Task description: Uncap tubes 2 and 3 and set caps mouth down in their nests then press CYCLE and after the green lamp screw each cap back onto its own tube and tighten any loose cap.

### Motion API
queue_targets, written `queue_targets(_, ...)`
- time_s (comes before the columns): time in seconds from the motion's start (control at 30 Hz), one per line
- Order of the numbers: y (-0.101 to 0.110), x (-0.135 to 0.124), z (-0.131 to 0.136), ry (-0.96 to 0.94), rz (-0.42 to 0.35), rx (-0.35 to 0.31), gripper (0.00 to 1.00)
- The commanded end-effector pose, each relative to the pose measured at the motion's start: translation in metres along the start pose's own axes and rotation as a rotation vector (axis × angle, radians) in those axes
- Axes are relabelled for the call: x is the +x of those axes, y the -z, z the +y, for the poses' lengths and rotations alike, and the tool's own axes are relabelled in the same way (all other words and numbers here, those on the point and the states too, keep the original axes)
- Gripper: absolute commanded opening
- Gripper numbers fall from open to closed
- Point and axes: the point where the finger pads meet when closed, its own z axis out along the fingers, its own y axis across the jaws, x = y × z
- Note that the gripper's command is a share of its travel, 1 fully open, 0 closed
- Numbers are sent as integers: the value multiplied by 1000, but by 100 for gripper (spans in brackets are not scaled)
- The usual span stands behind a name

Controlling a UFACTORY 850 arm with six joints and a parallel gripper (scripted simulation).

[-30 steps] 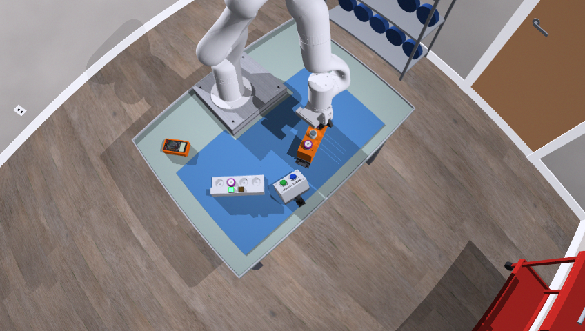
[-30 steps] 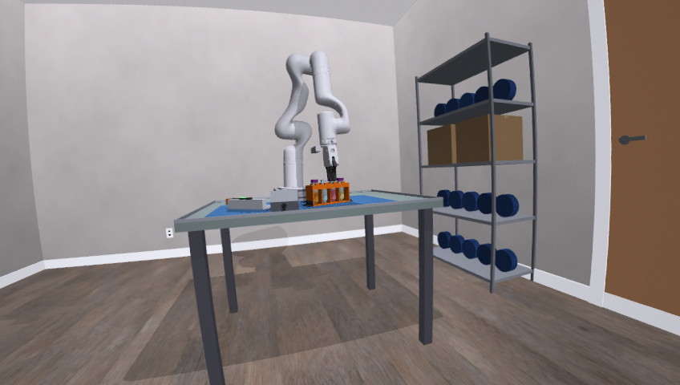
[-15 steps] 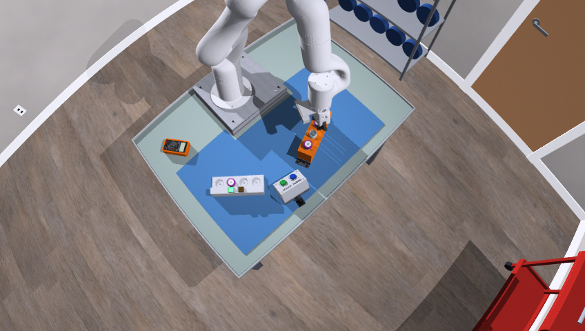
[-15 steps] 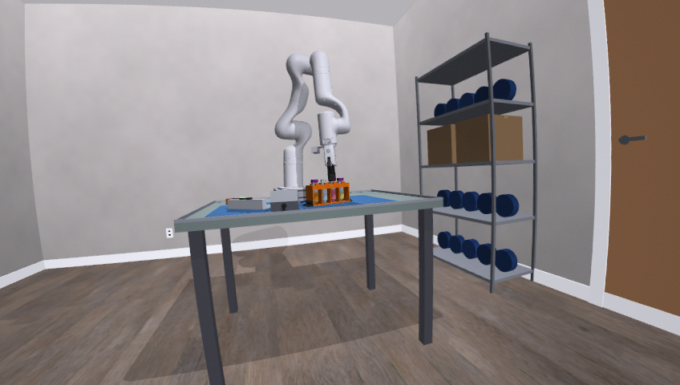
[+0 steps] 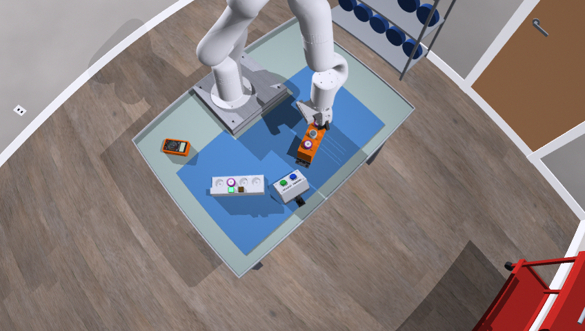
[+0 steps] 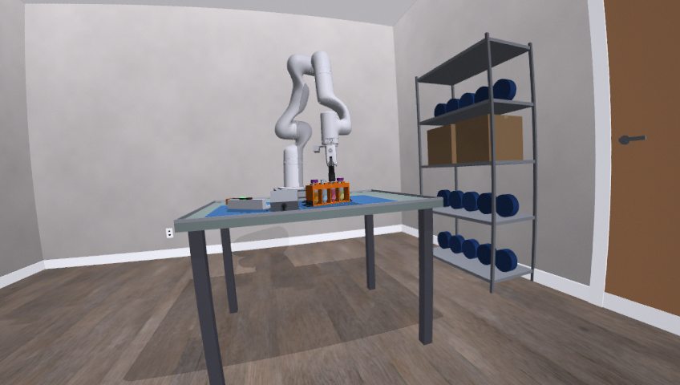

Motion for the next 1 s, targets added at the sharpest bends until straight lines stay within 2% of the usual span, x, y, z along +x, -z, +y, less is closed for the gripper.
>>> queue_targets(0.0,1,-1,-1,279,-2,1,46)
queue_targets(0.03,1,-1,-1,292,-2,1,46)
queue_targets(0.37,1,-1,-1,959,-1,1,46)
queue_targets(0.43,1,-1,-1,959,-1,1,46)
queue_targets(0.53,1,-1,-1,1201,1,2,46)
queue_targets(0.57,1,-1,-1,1209,-1,1,46)
queue_targets(0.63,1,-1,-1,1347,1,2,46)
queue_targets(0.87,1,-1,-1,1359,-1,2,46)
queue_targets(0.9,1,-1,-1,1359,-1,2,0)
queue_targets(0.97,1,-1,-1,1359,-1,2,0)
